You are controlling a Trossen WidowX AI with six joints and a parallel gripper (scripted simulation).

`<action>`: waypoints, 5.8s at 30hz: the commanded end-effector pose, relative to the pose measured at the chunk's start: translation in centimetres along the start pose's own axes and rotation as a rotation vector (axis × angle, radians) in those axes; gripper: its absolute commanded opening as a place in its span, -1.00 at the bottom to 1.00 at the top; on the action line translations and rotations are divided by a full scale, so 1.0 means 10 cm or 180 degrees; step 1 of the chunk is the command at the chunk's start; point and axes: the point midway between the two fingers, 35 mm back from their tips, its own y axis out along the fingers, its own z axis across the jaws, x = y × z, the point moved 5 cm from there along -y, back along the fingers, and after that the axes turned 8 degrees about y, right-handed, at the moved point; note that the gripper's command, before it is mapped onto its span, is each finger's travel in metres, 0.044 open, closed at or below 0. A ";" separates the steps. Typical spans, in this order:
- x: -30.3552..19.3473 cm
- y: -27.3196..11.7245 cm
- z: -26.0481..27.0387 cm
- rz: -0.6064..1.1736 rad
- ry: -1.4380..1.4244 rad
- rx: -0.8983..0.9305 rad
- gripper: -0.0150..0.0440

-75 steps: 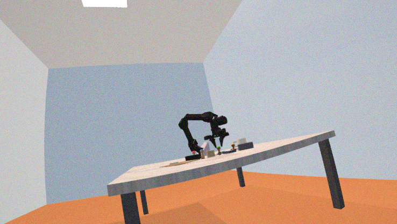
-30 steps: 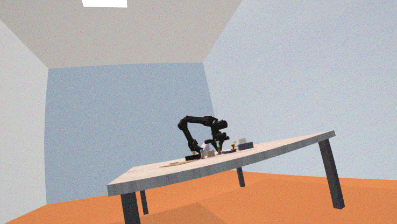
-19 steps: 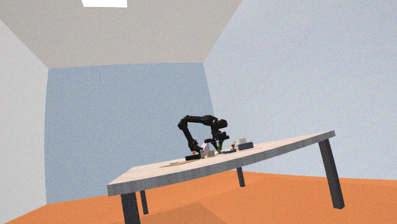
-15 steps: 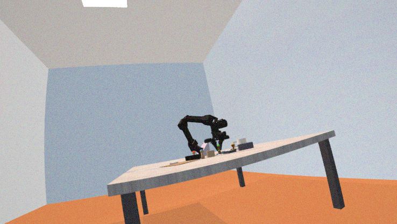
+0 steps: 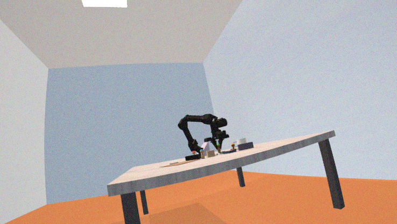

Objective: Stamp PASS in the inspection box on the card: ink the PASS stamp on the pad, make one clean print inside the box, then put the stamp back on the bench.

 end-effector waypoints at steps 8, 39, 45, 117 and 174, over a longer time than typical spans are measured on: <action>0.00 -0.06 0.00 0.0005 0.0020 0.0016 -0.49; 0.00 -0.21 0.00 0.0001 0.0020 0.0033 -0.49; 0.00 -0.24 0.00 0.0000 0.0019 0.0036 -0.49; -1.00 -0.54 0.58 0.0005 0.0007 0.0081 -0.49; -1.04 -0.20 0.60 -0.0001 0.0001 0.0068 -0.49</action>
